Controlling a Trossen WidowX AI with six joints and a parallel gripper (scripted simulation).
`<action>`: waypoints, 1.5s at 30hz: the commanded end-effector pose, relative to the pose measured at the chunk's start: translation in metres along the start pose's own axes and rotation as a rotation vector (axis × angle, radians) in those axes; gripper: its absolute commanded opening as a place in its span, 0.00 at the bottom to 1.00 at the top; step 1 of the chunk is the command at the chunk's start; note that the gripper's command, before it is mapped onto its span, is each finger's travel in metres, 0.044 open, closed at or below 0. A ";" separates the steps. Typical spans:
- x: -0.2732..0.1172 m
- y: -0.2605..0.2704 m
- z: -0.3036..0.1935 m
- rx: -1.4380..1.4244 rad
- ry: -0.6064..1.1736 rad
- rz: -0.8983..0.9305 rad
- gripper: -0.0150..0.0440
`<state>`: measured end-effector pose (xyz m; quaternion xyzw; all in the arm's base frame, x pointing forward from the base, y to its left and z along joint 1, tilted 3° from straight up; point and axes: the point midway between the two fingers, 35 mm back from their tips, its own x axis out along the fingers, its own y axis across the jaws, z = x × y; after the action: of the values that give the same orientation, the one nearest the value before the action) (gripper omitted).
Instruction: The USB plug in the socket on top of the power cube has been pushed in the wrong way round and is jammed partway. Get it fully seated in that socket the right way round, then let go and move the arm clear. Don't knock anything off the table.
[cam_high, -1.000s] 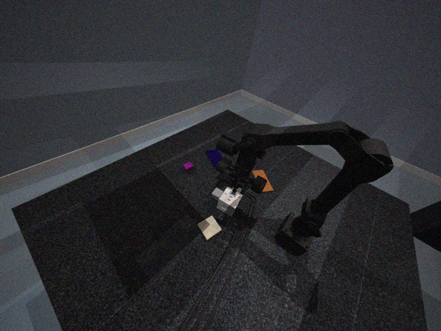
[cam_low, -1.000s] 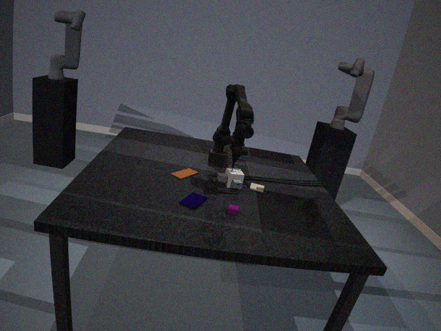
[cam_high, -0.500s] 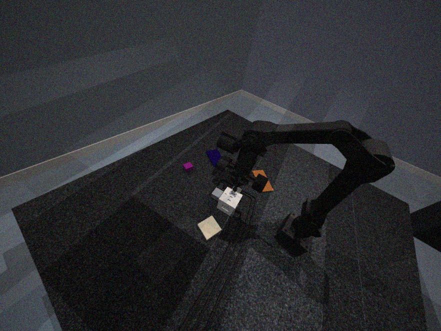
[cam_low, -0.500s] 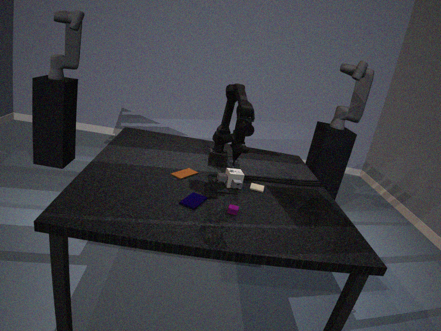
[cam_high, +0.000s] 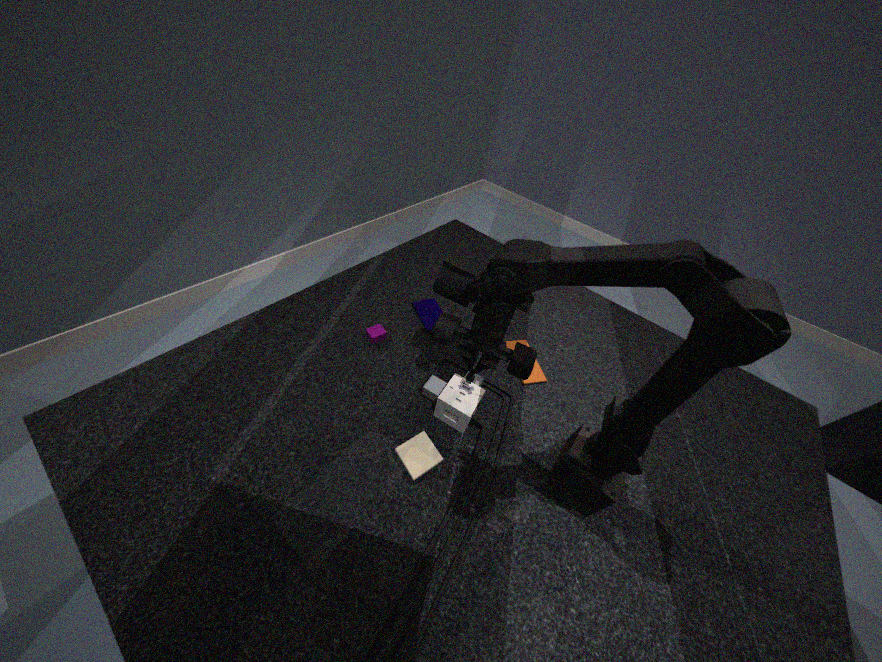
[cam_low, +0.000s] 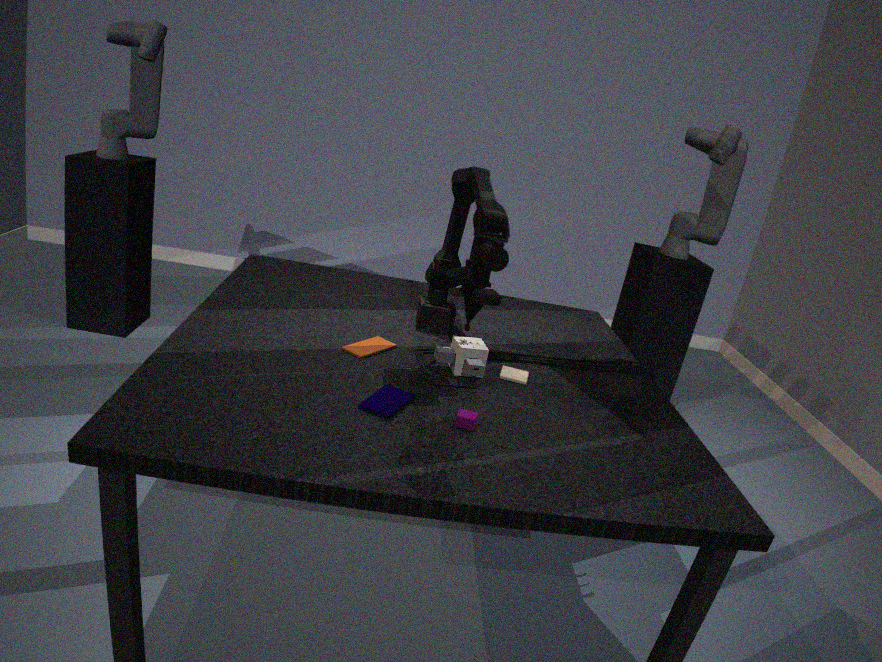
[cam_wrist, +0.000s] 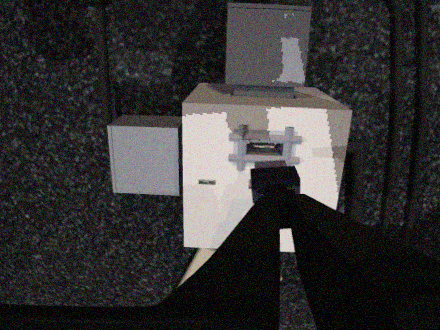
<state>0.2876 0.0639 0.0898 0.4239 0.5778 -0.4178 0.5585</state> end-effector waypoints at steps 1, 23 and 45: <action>0.001 0.000 0.000 -0.106 0.000 -0.002 0.25; 0.001 0.000 0.000 -0.683 0.001 -0.001 0.25; 0.001 0.000 0.000 -1.259 0.001 -0.001 0.25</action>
<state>0.2872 0.0638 0.0894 0.0430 0.7130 -0.0275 0.6993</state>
